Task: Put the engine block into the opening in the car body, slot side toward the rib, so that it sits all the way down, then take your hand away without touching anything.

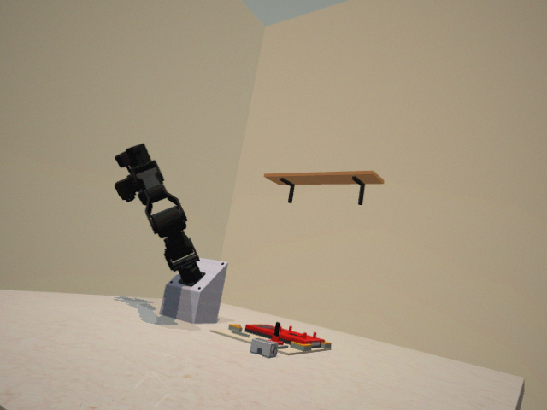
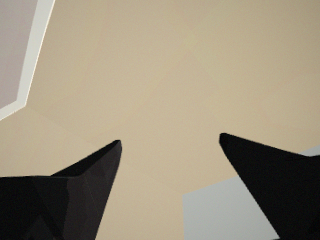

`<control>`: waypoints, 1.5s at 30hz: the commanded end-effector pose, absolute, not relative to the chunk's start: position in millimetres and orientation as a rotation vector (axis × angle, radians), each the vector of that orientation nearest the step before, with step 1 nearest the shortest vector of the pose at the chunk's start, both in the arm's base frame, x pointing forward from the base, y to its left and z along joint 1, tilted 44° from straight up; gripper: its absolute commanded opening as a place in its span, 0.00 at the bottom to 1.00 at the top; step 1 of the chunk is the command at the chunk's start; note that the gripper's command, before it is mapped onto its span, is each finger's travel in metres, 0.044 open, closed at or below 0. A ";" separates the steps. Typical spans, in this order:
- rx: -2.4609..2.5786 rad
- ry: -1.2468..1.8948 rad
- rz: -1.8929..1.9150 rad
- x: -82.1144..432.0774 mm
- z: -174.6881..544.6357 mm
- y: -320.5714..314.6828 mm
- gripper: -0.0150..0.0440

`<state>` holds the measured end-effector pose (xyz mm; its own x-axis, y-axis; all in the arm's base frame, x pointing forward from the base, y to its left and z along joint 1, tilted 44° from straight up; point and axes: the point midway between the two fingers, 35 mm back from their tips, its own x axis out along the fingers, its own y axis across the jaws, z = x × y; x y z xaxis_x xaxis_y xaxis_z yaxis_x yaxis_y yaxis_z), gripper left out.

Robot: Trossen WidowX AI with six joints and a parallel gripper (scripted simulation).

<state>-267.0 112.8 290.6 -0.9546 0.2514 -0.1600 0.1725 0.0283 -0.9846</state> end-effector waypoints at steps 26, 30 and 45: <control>-0.874 -1.121 2.273 -214.1 268.7 232.4 1.00; -0.893 -0.981 2.250 -202.5 265.8 246.5 1.00; -0.888 -0.420 2.094 -149.2 252.6 295.5 1.00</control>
<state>-161.5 285.8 253.9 -0.4788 0.7640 -0.4324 -0.4740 -0.6396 -0.6052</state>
